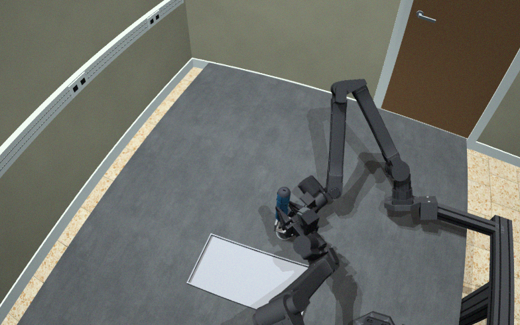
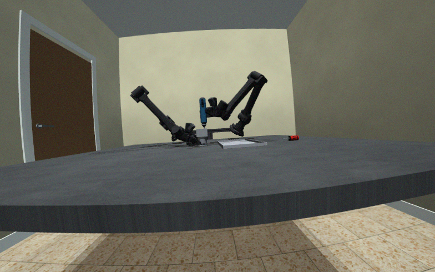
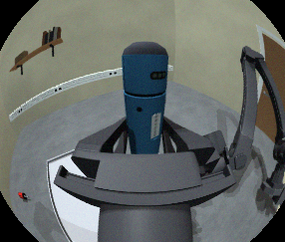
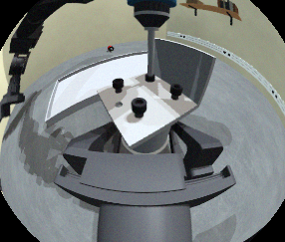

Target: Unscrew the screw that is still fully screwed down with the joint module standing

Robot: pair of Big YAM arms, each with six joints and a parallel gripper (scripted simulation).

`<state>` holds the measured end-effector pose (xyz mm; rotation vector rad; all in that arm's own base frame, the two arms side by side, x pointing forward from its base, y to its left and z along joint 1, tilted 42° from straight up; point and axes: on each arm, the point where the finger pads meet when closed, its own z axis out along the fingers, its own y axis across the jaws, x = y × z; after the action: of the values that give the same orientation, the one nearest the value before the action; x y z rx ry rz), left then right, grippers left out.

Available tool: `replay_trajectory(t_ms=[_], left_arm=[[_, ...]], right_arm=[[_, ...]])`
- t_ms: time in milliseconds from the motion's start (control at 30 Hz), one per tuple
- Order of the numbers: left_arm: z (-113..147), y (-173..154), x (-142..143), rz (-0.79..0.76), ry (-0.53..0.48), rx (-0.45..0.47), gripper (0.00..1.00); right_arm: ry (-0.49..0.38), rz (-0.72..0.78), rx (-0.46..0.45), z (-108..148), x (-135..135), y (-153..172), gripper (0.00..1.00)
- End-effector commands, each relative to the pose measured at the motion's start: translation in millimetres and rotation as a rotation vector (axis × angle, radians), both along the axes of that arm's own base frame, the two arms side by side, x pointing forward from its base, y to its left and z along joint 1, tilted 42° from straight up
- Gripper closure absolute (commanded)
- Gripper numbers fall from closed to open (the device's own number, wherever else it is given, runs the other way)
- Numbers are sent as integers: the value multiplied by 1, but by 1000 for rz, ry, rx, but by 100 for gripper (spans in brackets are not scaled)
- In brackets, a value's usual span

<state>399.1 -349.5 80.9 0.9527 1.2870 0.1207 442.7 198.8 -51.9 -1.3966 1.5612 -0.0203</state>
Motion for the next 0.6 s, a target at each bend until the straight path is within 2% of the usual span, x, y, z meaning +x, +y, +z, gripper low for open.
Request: replay_trajectory(t_ms=[0, 567], left_arm=[[6, 5, 6, 7, -26, -14, 58], [5, 6, 5, 7, -25, -13, 58]], right_arm=[[-12, 3, 8, 4, 2, 3, 41], [-12, 3, 8, 4, 2, 3, 41]])
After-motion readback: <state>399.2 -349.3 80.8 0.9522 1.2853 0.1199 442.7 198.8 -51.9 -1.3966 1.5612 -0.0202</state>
